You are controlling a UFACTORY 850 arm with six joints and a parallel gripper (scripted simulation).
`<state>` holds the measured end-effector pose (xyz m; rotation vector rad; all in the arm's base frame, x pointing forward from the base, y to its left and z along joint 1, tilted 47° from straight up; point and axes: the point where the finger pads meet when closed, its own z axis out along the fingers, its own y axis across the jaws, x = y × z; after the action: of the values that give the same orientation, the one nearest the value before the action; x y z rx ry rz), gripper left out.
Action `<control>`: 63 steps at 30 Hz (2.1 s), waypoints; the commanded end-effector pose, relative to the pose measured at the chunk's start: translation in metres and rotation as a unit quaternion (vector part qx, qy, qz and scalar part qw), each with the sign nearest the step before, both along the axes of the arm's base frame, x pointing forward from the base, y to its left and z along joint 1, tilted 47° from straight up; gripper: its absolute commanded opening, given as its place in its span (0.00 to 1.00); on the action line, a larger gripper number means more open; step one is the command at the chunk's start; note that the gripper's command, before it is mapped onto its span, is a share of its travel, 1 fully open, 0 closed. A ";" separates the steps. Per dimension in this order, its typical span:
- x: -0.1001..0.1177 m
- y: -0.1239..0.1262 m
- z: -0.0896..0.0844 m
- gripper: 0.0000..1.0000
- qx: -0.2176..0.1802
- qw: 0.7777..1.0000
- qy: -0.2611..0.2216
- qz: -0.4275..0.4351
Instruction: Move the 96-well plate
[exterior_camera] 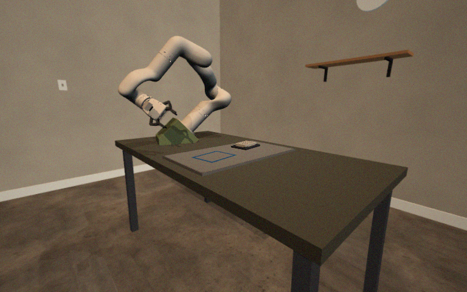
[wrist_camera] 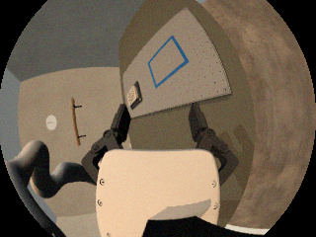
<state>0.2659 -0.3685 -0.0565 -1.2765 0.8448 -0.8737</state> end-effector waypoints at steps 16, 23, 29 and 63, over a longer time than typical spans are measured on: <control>0.051 0.013 0.043 1.00 -0.137 0.989 -0.008 0.061; 0.074 0.025 0.063 1.00 -0.202 0.975 -0.019 0.093; 0.090 0.035 0.078 1.00 -0.264 0.956 -0.033 0.126; 0.162 0.112 0.156 1.00 -0.489 0.826 -0.127 0.251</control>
<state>0.4184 -0.2690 0.0874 -2.0268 -0.1362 -1.0206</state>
